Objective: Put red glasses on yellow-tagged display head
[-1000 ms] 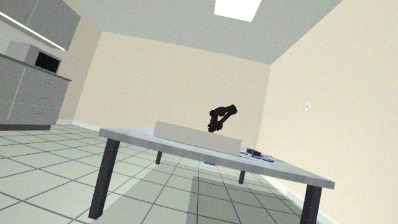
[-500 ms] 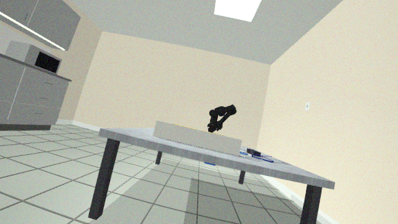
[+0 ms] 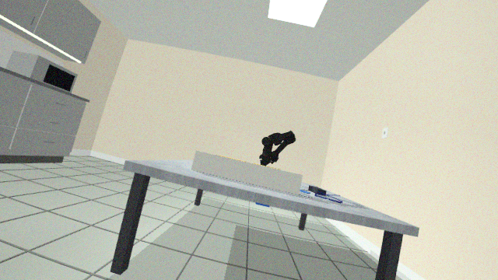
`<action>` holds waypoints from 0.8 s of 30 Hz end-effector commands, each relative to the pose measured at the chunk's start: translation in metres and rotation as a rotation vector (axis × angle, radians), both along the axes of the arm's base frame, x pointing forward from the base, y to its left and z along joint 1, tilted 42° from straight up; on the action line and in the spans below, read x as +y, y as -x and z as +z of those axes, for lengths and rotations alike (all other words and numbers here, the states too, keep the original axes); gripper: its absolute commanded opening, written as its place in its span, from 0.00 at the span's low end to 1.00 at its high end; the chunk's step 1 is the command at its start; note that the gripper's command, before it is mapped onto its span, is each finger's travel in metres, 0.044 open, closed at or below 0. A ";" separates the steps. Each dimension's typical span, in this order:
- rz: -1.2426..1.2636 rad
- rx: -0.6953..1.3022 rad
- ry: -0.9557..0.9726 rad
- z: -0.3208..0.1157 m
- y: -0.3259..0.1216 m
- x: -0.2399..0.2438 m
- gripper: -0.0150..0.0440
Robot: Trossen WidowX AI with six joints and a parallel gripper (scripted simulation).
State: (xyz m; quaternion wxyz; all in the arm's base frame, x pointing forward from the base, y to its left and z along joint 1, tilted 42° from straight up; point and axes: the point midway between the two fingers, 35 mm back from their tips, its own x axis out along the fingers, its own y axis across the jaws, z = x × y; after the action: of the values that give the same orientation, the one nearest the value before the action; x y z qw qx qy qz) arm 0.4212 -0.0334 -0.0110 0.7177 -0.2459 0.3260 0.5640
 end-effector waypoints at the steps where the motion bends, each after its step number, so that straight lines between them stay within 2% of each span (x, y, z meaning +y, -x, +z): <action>1: -0.003 0.001 -0.004 0.000 0.000 0.001 0.25; 15: -0.003 0.001 -0.004 -0.004 -0.001 0.005 0.25; 19: 0.000 0.001 0.000 -0.003 0.000 0.003 0.43; 24: 0.000 0.001 0.000 -0.003 0.000 0.003 0.44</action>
State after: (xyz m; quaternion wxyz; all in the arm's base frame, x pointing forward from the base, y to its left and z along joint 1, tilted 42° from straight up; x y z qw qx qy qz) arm 0.4214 -0.0297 -0.0144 0.7173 -0.2455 0.3267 0.5644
